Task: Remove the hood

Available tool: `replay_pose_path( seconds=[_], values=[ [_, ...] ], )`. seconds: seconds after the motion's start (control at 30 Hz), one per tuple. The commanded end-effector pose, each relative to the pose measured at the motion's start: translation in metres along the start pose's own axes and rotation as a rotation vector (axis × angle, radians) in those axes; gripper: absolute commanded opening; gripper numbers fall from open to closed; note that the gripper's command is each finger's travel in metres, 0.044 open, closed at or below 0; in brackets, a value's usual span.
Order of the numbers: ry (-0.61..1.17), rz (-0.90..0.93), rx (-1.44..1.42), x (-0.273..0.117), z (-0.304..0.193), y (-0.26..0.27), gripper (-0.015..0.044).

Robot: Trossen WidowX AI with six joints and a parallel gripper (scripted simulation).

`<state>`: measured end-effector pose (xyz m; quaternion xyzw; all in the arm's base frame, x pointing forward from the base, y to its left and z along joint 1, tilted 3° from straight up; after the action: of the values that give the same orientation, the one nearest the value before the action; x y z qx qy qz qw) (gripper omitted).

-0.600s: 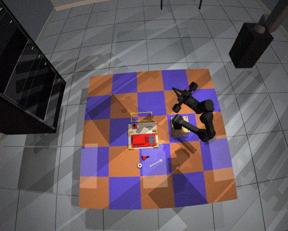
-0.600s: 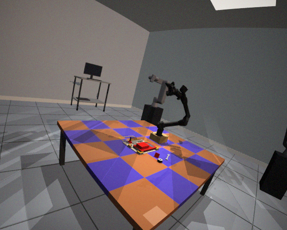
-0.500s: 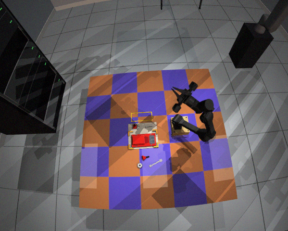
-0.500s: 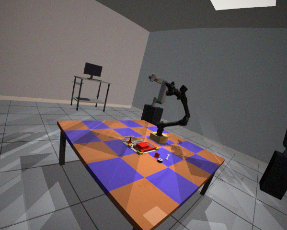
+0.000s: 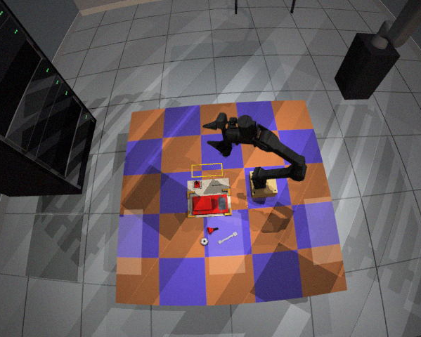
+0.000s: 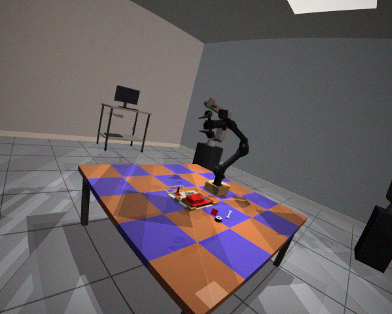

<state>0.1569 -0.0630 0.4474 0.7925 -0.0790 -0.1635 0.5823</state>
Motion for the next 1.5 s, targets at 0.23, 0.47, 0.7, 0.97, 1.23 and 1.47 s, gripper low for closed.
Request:
replay_pose_path(
  seconds=[0.23, 0.47, 0.7, 0.97, 1.23, 1.47],
  values=[
    [0.210, -0.480, -0.595, 0.109, -0.033, -0.088, 0.0440],
    [0.475, -0.743, -1.050, 0.148, -0.062, -0.166, 0.0440],
    [0.871, -0.959, -1.520, 0.160, -0.092, -0.255, 0.0440],
    [1.184, -1.057, -1.793, 0.161, -0.108, -0.310, 0.0440],
    [1.184, -1.057, -1.793, 0.162, -0.108, -0.313, 0.0440],
    [1.184, -1.057, -1.793, 0.164, -0.107, -0.318, 0.0440]
  ],
)
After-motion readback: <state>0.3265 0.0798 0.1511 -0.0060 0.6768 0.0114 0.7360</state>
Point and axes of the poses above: the point midway between the two fingers, 35 mm back from their tips, its own x axis out along the fingers, its own y axis across the jaws, z = x × y, the point moved 6 cm from there along -x, back along the fingers, and after that the axes turned 3 degrees about -x, right-handed, at the moved point
